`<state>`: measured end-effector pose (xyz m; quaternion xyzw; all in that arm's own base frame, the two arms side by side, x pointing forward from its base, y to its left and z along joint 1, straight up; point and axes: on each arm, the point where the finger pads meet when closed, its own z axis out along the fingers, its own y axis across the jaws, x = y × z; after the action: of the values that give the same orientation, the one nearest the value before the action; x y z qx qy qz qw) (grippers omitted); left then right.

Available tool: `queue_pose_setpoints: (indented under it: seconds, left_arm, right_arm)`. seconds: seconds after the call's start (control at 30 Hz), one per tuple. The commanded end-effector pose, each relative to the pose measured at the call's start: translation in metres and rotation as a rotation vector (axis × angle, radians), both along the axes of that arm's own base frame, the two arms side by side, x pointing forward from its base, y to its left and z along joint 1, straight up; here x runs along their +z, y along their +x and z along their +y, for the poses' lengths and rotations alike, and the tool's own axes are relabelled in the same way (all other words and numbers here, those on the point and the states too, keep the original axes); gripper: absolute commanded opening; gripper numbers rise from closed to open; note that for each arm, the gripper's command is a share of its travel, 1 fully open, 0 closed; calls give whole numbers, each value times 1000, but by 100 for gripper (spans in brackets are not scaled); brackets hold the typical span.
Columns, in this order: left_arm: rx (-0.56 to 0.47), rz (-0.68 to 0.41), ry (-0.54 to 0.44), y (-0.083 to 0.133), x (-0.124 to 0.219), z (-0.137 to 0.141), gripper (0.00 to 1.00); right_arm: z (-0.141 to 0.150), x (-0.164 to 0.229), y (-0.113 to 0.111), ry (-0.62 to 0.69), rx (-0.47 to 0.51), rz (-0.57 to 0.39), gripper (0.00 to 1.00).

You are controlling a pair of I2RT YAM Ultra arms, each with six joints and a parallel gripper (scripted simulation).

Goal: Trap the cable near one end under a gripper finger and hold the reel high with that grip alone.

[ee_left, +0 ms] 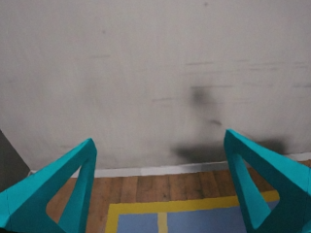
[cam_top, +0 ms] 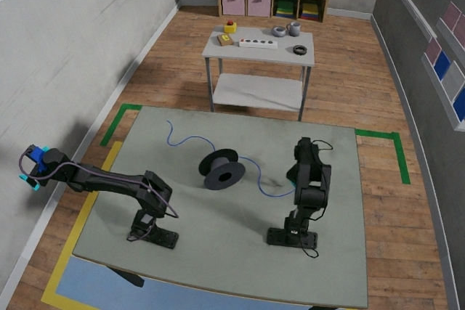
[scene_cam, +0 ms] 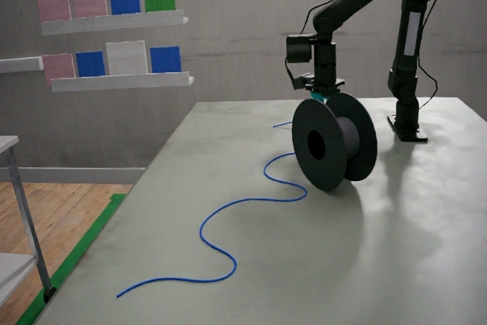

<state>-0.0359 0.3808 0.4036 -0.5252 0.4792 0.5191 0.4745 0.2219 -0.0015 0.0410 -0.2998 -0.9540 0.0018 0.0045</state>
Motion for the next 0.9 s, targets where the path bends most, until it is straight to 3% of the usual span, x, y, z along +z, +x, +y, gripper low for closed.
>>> queue_pose_setpoints:
  seconds: [0.0,0.87]
  left_arm:
    - [8,4,-2,-2,-3,0,100]
    - [8,4,-2,-2,-3,0,100]
  right_arm:
    - [-1,15,7,4,-12,-36,0]
    - [2,-1,2,4,-3,-4,0]
